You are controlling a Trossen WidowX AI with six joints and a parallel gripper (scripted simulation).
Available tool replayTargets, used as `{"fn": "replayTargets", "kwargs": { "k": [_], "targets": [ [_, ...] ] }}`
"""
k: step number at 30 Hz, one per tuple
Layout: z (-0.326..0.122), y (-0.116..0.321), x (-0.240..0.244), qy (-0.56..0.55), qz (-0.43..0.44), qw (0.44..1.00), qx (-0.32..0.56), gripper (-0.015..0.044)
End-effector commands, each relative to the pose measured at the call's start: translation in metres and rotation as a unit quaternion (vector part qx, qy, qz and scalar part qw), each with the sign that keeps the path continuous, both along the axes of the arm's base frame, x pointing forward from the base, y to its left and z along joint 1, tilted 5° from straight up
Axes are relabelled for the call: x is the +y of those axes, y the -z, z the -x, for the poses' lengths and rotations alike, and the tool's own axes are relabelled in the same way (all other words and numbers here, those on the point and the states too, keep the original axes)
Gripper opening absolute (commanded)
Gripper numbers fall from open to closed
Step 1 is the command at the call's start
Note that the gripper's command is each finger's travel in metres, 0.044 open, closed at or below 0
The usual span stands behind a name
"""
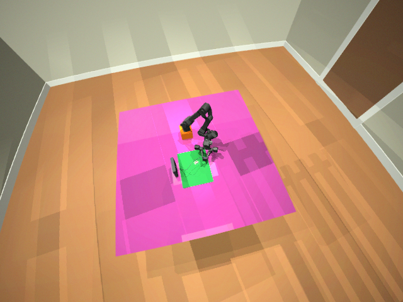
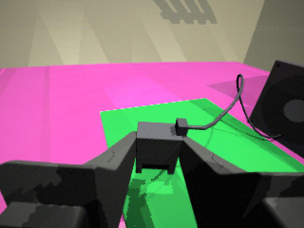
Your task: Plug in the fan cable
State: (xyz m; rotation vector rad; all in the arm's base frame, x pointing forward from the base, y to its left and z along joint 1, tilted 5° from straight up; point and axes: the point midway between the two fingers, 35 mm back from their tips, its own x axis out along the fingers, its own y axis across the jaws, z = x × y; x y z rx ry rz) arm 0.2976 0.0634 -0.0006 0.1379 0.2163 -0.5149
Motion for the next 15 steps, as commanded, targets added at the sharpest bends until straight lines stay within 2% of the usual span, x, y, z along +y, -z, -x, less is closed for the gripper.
{"fn": "replayTargets", "kwargs": {
  "k": [1, 15],
  "targets": [
    [0.0, 0.004, -0.001, 0.004, 0.0, 1.0, -0.001, 0.0],
    [0.001, 0.016, 0.001, 0.004, 0.001, 1.0, -0.001, 0.0]
  ]
}}
